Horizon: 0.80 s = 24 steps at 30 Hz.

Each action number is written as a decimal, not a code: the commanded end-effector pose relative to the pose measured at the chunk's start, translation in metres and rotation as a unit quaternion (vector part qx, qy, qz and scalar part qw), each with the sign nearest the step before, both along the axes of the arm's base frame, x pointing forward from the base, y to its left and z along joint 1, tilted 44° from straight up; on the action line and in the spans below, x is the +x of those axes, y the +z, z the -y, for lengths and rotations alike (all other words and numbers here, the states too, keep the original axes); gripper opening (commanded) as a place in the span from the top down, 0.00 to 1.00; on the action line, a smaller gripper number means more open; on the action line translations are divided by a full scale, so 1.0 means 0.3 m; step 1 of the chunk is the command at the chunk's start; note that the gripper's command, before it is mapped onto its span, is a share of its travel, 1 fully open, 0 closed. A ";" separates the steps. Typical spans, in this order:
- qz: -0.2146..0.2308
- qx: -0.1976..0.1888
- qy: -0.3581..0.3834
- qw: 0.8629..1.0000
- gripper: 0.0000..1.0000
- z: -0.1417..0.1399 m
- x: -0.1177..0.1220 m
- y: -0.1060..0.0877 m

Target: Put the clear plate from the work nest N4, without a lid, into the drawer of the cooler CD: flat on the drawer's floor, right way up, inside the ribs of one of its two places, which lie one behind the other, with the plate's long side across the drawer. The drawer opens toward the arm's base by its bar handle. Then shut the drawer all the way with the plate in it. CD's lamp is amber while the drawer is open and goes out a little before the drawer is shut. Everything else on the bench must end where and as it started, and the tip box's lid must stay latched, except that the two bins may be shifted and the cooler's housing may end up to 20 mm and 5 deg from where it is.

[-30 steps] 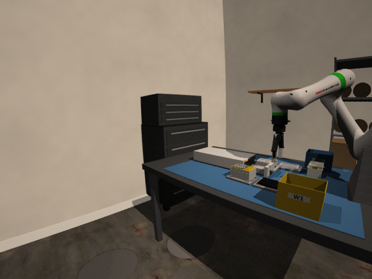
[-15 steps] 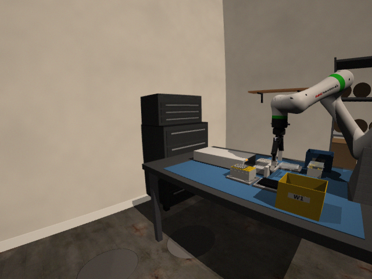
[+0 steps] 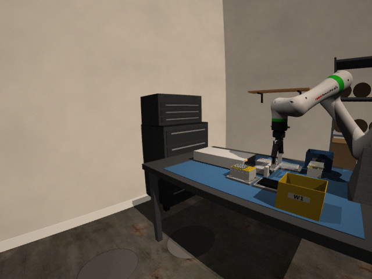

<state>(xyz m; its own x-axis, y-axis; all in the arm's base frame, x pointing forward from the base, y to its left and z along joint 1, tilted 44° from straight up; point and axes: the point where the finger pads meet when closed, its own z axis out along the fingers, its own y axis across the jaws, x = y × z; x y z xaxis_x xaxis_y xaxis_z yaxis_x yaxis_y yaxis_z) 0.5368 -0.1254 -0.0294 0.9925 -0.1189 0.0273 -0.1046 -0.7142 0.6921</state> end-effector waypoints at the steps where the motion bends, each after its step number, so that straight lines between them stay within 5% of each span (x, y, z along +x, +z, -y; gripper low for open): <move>1: 0.000 0.000 0.000 1.000 0.13 0.012 0.000 -0.013; 24: 0.000 0.000 0.000 1.000 0.13 0.068 -0.005 -0.072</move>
